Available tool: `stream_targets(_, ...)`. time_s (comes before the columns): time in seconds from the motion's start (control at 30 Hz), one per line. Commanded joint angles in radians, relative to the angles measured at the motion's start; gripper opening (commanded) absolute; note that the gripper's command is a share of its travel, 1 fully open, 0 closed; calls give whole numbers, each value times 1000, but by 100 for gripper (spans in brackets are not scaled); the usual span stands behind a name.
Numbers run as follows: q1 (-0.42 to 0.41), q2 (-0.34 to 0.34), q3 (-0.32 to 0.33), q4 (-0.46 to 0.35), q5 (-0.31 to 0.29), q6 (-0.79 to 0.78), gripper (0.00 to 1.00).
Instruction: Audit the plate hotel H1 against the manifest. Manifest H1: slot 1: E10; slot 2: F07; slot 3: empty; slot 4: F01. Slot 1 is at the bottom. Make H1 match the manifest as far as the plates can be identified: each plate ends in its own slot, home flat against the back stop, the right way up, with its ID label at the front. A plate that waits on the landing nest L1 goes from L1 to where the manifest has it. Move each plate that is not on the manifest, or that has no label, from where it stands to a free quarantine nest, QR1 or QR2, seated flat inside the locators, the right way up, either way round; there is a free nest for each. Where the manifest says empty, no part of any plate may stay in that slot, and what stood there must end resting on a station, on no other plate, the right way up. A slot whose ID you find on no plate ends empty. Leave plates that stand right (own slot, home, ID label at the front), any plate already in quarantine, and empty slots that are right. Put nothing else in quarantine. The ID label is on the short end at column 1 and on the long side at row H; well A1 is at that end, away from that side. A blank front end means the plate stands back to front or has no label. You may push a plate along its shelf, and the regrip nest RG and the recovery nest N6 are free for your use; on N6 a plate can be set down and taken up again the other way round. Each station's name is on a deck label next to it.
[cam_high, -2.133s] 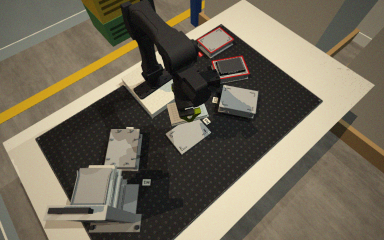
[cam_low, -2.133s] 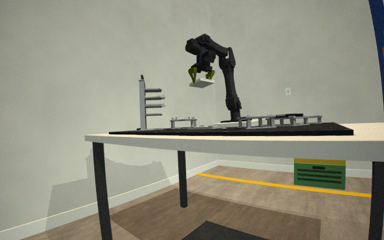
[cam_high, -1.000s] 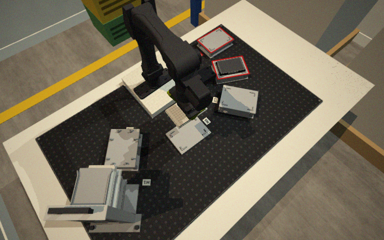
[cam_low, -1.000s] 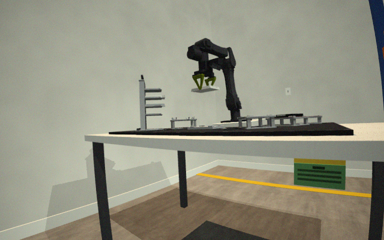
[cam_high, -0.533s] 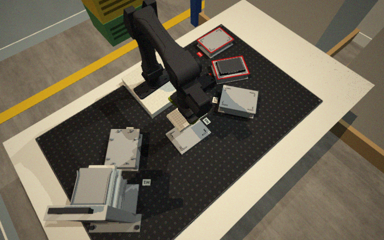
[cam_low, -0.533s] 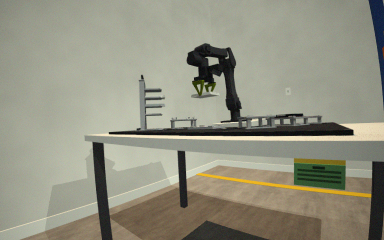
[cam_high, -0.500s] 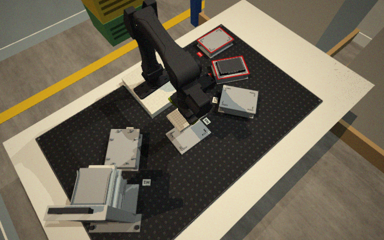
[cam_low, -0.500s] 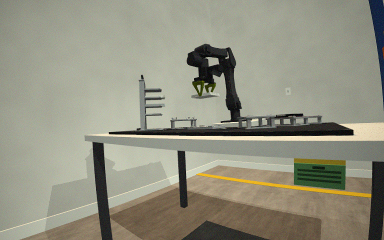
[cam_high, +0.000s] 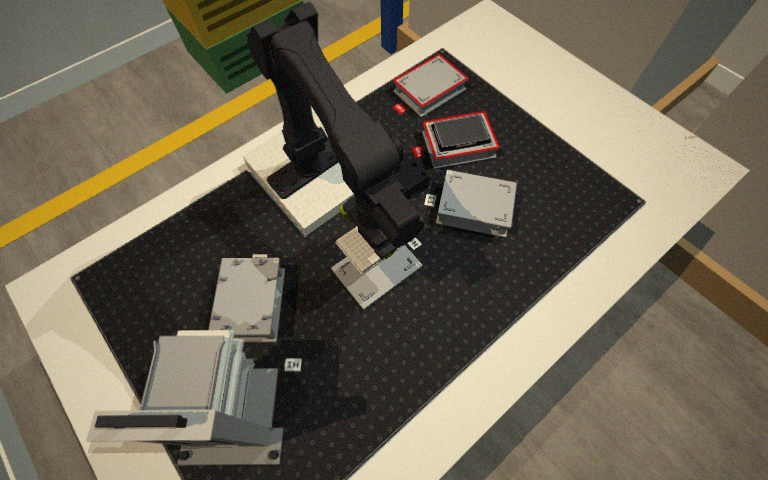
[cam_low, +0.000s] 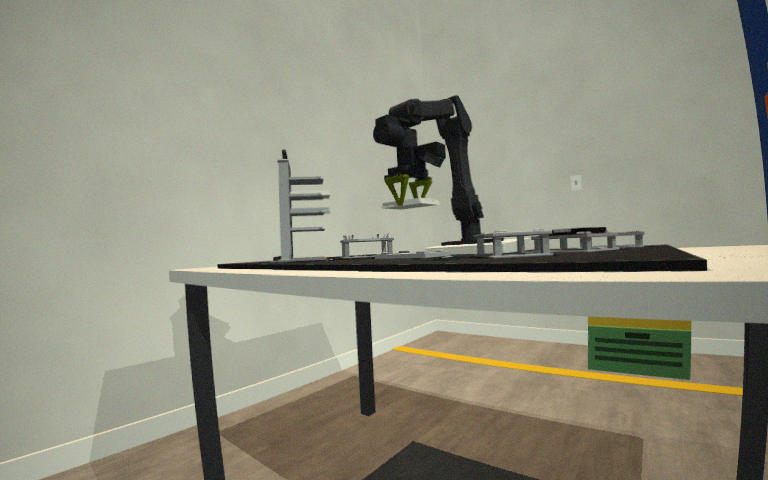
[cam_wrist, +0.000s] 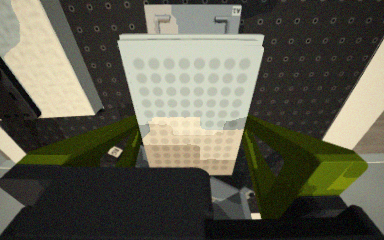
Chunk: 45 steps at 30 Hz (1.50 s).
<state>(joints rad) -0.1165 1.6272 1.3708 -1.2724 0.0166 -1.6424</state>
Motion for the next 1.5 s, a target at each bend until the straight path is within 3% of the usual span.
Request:
stream_targets(0.0, -1, -3, -22, 38, -3, -1, 86)
stream_targets(0.67, -4, 33, -169, 221, -3, -4, 86)
stream_targets(1.47, -3, 26, -177, 222, -3, -3, 86)
